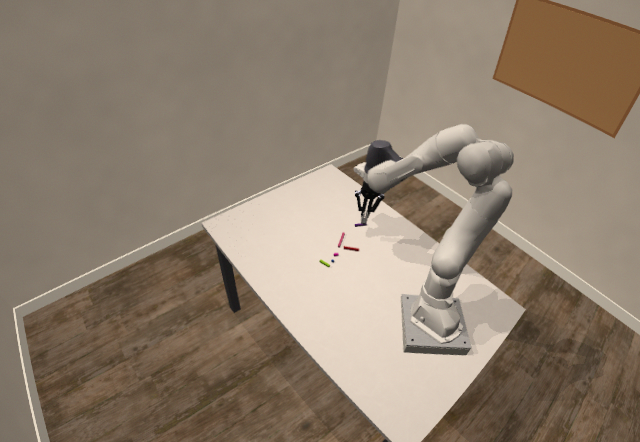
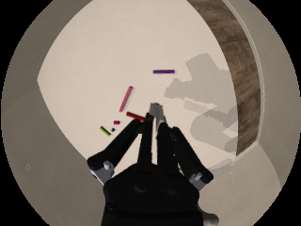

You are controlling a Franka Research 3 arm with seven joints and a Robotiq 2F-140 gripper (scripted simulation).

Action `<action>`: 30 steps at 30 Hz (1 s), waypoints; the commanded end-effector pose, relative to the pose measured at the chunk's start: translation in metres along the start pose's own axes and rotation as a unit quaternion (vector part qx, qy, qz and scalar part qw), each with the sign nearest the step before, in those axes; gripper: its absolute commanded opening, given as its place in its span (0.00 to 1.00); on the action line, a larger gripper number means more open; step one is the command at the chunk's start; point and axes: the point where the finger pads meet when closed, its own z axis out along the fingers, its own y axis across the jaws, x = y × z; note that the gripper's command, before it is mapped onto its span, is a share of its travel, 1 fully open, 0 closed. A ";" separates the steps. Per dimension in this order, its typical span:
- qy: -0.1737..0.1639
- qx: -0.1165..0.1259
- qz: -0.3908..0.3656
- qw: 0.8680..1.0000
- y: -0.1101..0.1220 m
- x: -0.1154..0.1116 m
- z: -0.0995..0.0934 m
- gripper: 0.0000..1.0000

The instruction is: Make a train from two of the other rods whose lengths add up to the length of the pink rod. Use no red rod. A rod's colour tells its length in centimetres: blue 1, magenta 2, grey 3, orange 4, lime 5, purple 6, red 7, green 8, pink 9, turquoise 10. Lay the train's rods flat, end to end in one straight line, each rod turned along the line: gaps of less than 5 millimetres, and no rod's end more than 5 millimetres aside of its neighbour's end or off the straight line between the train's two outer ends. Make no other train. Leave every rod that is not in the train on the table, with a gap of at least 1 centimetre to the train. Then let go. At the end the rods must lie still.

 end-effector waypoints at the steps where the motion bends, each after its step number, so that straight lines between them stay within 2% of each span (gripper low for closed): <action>1: -0.006 -0.009 0.010 1.000 0.005 -0.004 0.000 0.03; 6: -0.006 -0.009 0.013 1.000 0.003 -0.004 0.000 0.03; 8: -0.005 -0.012 0.035 0.999 -0.010 -0.007 0.001 0.03; 11: -0.002 -0.017 0.095 0.995 -0.049 -0.020 0.002 0.03; 16: -0.001 -0.018 0.100 0.995 -0.052 -0.021 0.002 0.03; 30: 0.003 -0.020 0.183 0.983 -0.106 -0.047 0.004 0.03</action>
